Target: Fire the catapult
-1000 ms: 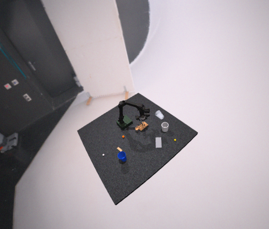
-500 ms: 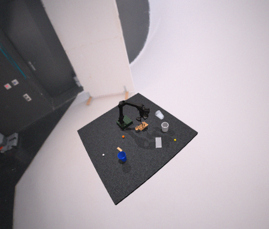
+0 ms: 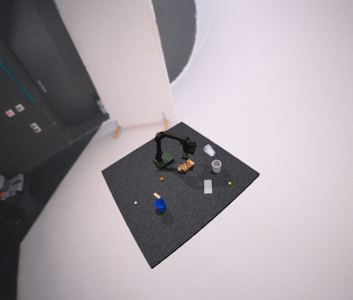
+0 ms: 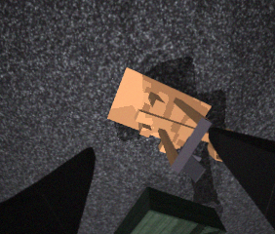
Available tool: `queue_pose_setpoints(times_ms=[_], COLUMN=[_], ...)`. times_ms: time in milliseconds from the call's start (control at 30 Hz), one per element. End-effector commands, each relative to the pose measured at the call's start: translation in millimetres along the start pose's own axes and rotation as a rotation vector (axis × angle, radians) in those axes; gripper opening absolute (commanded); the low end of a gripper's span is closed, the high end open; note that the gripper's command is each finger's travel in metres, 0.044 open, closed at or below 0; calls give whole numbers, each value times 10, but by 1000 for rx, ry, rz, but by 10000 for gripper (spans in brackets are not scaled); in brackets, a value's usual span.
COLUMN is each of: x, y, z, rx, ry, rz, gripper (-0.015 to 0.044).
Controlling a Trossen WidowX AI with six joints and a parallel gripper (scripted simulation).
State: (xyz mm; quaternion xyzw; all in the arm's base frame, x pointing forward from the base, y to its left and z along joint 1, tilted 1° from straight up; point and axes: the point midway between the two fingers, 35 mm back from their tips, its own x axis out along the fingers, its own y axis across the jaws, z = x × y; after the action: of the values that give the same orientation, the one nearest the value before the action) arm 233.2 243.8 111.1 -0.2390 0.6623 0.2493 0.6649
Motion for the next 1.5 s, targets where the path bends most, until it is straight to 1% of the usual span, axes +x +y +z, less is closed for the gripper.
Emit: queue_pose_setpoints(times_ms=[0, 700, 900, 1067, 1467], x=[-16, -43, -24, 403, 542], y=[-4, -5, -5, -8, -8], z=[2, -8, -6, -7, 0], rx=[-125, -844, -872, -997, -1003], ry=[-2, 0, 0, 0, 0], rz=[-4, -6, -6, -6, -6], gripper=[440, 440, 440, 440, 440])
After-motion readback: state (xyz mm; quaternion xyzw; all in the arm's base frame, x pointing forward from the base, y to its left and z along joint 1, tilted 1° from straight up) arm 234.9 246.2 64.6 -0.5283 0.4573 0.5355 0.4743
